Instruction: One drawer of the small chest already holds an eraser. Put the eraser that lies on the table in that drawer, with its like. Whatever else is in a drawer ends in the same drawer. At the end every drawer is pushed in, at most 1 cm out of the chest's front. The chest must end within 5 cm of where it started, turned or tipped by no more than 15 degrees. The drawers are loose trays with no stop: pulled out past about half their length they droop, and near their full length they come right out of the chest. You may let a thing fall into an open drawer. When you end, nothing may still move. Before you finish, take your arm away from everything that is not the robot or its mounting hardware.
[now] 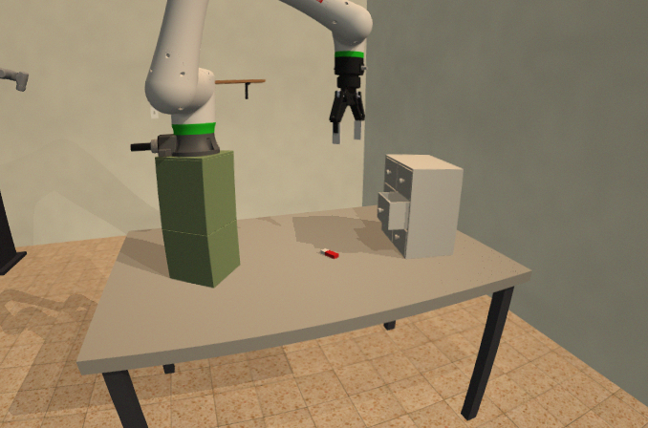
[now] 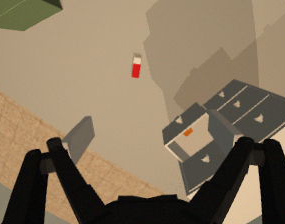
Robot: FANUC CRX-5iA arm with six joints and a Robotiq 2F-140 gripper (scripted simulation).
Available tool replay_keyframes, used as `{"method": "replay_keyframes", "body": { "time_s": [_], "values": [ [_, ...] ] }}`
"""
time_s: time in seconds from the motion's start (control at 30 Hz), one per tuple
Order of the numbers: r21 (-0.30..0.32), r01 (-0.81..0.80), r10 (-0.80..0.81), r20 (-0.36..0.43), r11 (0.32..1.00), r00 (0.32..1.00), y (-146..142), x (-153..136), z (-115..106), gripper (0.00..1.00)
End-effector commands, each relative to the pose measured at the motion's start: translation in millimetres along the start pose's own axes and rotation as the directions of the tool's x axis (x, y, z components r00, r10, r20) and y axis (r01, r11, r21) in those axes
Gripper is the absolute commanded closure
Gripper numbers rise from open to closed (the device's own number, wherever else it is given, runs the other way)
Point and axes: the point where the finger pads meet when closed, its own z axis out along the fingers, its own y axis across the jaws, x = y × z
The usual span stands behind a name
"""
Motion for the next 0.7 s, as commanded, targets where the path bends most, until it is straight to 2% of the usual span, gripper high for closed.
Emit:
{"method": "replay_keyframes", "body": {
  "time_s": [0.0,0.33,0.67],
  "values": [
    [0.0,-0.088,0.088,0.0,0.996,0.996,-2.9,3.2,1.6,0.0],
    [0.0,-0.304,0.304,0.0,0.953,0.953,-10.5,11.5,5.8,0.0],
    [0.0,-0.57,0.57,0.0,0.822,0.822,-20.8,22.6,11.5,0.0]
  ]
}}
